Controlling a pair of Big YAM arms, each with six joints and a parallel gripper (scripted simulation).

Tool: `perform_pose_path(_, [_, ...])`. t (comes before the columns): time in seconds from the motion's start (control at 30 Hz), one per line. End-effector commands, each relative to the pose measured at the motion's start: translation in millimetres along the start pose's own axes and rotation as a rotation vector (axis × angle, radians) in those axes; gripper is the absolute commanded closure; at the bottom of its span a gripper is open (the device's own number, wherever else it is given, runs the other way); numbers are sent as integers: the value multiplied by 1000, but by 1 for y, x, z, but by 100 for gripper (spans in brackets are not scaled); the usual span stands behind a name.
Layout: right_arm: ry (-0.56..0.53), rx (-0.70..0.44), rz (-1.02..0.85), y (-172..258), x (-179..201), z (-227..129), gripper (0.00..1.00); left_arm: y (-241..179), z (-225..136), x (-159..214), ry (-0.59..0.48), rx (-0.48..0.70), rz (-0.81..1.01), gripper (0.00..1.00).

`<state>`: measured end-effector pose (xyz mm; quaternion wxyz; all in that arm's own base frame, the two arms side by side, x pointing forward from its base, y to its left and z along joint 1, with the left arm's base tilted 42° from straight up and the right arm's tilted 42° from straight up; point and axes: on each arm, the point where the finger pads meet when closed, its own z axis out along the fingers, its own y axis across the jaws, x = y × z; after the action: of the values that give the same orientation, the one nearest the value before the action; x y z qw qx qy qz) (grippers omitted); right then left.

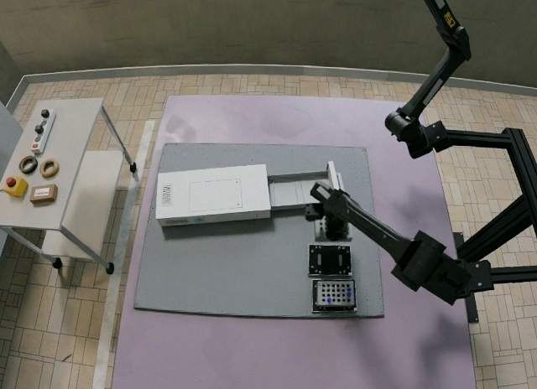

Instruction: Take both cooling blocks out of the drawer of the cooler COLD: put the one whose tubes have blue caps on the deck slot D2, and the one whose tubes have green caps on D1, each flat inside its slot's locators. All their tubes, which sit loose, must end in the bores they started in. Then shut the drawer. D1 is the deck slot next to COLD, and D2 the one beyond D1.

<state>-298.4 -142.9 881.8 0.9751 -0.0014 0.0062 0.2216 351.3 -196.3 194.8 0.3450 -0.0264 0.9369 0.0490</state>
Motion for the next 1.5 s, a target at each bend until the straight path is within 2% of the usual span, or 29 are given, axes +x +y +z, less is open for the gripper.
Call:
perform_pose_path(0.0, [-18,-1,-1,-1,-12,1,100,12,-17,-13,-50,47,-5,100])
perform_pose_path(0.13, [-18,-1,-1,-1,-12,1,100,12,-22,-16,-77,82,-3,100])
perform_pose_path(0.3, [-18,-1,-1,-1,-12,1,100,27,-29,-26,-67,57,-15,100])
perform_pose_path(0.37, [-18,-1,-1,-1,-12,1,100,34,-25,-18,-35,36,3,100])
perform_pose_path(0.7, [-18,-1,-1,-1,-12,1,100,56,-15,-4,-52,45,-3,100])
perform_pose_path(0.9, [-18,-1,-1,-1,-12,1,100,67,-27,-20,-81,59,-17,100])
perform_pose_path(1.27, [-18,-1,-1,-1,-12,1,100,58,-27,-19,-89,78,-1,100])
perform_pose_path(1.47, [-18,-1,-1,-1,-12,1,100,65,-10,-6,-47,44,5,100])
